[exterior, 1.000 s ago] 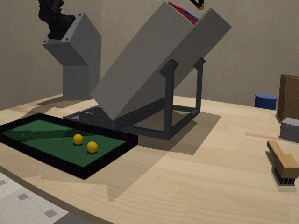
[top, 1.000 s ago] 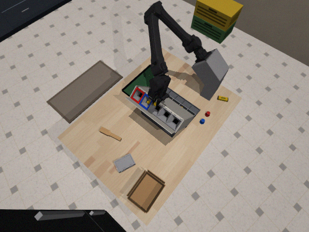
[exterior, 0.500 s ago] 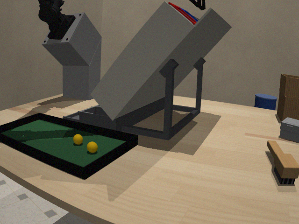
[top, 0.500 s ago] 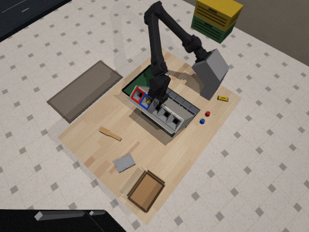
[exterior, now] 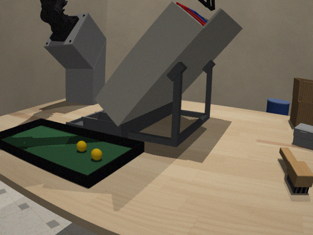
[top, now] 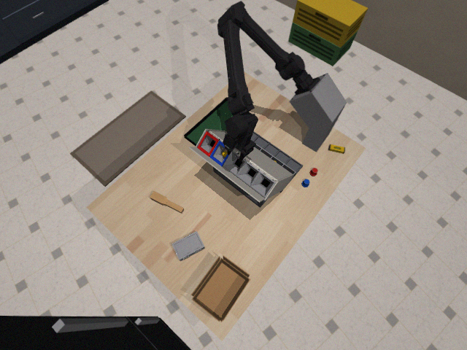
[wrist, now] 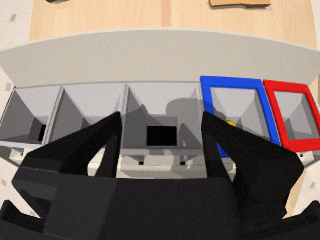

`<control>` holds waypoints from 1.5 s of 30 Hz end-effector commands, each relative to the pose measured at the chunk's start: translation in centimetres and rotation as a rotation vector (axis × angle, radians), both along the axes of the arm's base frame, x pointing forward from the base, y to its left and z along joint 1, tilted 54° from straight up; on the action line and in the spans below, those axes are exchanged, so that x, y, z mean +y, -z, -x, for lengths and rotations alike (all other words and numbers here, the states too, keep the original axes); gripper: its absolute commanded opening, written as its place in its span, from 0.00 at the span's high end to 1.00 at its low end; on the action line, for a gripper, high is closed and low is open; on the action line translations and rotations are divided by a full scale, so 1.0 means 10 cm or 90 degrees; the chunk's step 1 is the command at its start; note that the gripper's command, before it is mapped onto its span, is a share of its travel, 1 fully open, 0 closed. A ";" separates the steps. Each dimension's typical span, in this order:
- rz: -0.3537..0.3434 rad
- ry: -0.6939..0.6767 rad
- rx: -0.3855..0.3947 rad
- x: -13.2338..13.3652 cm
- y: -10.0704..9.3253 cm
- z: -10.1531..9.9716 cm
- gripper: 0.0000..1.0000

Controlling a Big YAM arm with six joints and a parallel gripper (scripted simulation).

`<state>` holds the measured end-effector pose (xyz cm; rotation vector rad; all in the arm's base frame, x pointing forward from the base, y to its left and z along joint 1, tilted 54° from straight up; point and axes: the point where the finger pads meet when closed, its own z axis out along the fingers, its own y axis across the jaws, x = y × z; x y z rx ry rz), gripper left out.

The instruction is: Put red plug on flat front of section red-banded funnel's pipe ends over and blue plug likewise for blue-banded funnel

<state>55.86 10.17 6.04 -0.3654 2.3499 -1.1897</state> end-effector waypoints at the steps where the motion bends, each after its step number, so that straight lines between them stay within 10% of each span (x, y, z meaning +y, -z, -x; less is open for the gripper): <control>1: -0.005 -0.004 -0.009 0.05 -0.05 -0.03 0.41; 45: -0.005 -0.004 -0.009 0.11 -0.09 -0.02 0.41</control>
